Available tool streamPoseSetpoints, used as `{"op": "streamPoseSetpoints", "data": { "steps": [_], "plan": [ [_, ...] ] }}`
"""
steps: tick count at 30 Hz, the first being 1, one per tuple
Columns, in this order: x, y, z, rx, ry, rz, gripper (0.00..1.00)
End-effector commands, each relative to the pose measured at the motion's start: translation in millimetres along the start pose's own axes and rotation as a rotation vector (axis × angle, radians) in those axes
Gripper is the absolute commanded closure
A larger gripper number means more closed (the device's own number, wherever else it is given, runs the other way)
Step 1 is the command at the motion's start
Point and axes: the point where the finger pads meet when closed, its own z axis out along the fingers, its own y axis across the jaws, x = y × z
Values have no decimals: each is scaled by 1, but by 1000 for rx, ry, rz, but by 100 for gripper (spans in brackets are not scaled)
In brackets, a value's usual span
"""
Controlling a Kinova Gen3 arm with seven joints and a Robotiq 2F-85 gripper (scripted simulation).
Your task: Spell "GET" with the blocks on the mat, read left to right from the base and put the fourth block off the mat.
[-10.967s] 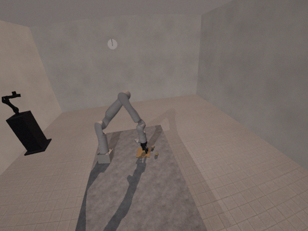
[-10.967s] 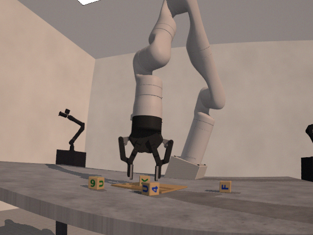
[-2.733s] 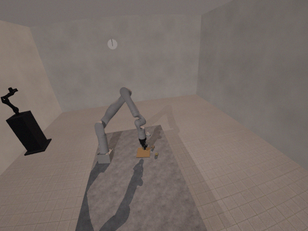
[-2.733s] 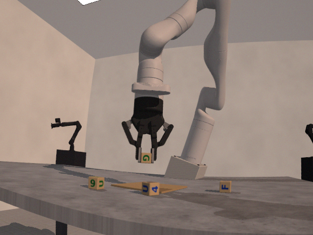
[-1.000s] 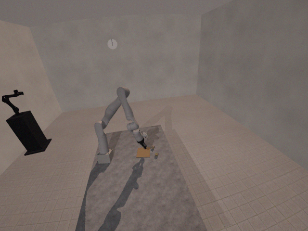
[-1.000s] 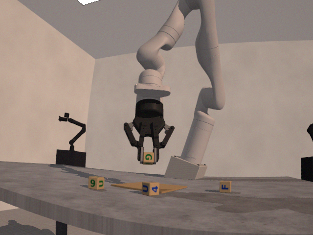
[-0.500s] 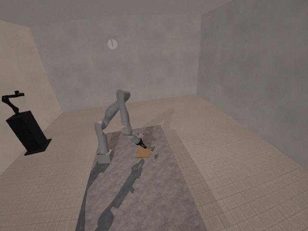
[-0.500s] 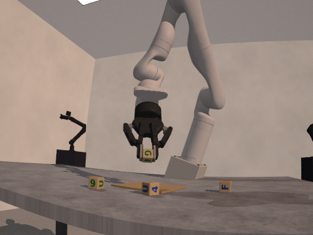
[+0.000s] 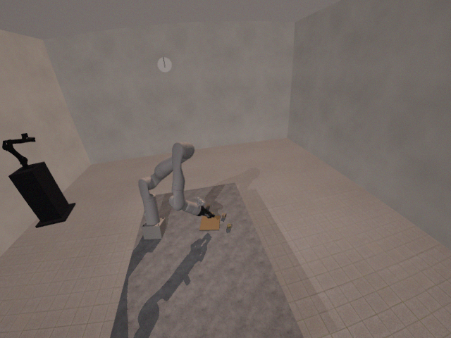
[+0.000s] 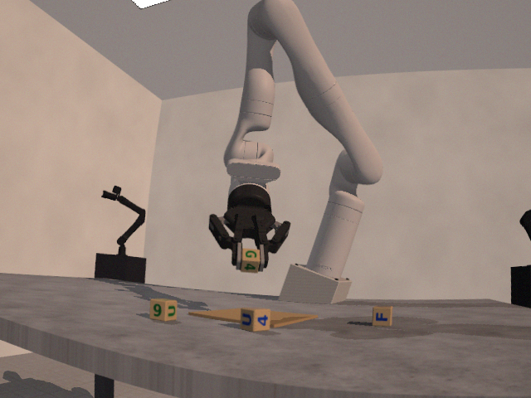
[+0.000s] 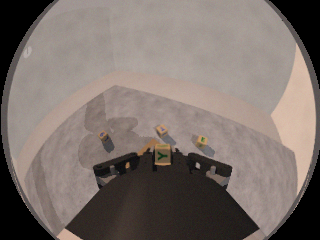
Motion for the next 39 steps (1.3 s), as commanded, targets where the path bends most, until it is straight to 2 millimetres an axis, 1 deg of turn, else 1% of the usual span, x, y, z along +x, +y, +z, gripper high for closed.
{"op": "streamPoseSetpoints", "data": {
  "steps": [1,10,17,32,39],
  "plan": [
    [-16,1,0,-2,37,44,79],
    [-17,1,-1,-6,175,43,79],
    [-17,1,-1,-9,215,43,79],
    [-18,2,-1,-12,232,44,79],
    [-26,1,8,-12,232,44,79]
  ]
}}
